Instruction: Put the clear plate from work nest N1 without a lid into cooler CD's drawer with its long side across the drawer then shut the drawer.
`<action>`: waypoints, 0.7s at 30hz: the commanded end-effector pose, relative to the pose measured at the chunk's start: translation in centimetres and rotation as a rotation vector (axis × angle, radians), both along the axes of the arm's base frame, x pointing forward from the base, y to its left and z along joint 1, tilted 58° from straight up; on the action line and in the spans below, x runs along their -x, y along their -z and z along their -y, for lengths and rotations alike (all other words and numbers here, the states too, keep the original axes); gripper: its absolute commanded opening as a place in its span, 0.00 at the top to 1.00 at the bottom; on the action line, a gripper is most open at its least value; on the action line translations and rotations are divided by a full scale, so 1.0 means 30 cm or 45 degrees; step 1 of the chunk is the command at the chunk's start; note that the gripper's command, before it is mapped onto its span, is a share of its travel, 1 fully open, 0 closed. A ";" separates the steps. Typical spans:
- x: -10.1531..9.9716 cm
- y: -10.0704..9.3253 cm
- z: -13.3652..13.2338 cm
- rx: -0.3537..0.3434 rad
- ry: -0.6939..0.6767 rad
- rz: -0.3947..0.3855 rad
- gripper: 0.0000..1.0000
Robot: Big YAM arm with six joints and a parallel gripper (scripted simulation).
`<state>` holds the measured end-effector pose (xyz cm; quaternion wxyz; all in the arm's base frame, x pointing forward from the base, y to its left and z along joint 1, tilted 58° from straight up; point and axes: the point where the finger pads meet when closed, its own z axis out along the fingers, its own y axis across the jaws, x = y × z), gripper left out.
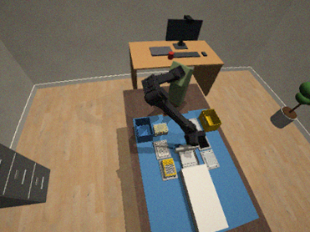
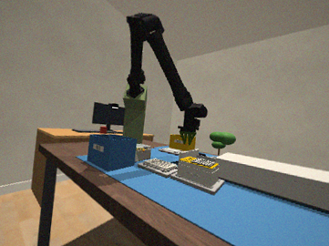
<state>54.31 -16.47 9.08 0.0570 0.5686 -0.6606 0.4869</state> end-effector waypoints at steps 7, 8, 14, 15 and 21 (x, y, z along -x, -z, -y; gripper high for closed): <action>-0.015 0.034 0.053 0.005 0.009 -0.014 0.70; -0.017 0.037 0.057 0.005 0.009 -0.014 0.70; -0.029 0.051 0.076 0.005 0.009 -0.014 0.70; -0.031 0.054 0.079 0.005 0.009 -0.014 0.70; -0.033 0.068 0.091 0.005 0.009 -0.020 0.70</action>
